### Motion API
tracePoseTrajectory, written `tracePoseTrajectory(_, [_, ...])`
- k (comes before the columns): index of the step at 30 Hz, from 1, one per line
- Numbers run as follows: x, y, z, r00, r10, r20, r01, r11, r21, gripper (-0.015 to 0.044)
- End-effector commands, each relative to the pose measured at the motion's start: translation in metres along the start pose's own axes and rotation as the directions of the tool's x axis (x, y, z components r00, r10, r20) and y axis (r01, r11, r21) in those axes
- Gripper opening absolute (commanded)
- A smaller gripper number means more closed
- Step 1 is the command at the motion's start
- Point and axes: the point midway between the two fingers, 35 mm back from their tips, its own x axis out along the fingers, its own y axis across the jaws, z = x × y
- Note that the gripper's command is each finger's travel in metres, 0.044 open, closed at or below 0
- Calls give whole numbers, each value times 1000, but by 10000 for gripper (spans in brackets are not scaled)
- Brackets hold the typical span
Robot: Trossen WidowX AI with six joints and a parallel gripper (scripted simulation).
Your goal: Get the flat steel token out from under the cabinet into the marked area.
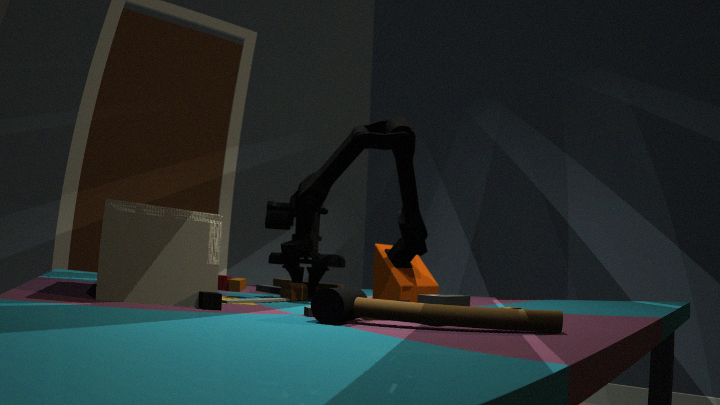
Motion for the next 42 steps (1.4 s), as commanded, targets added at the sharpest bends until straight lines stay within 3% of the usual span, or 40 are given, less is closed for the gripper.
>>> tracePoseTrajectory(1, [-1, -6, -2, 1000, -5, 2, 5, 1000, 3, 0])
tracePoseTrajectory(42, [-2, -46, -24, 1000, -8, 1, 8, 1000, 2, 0])
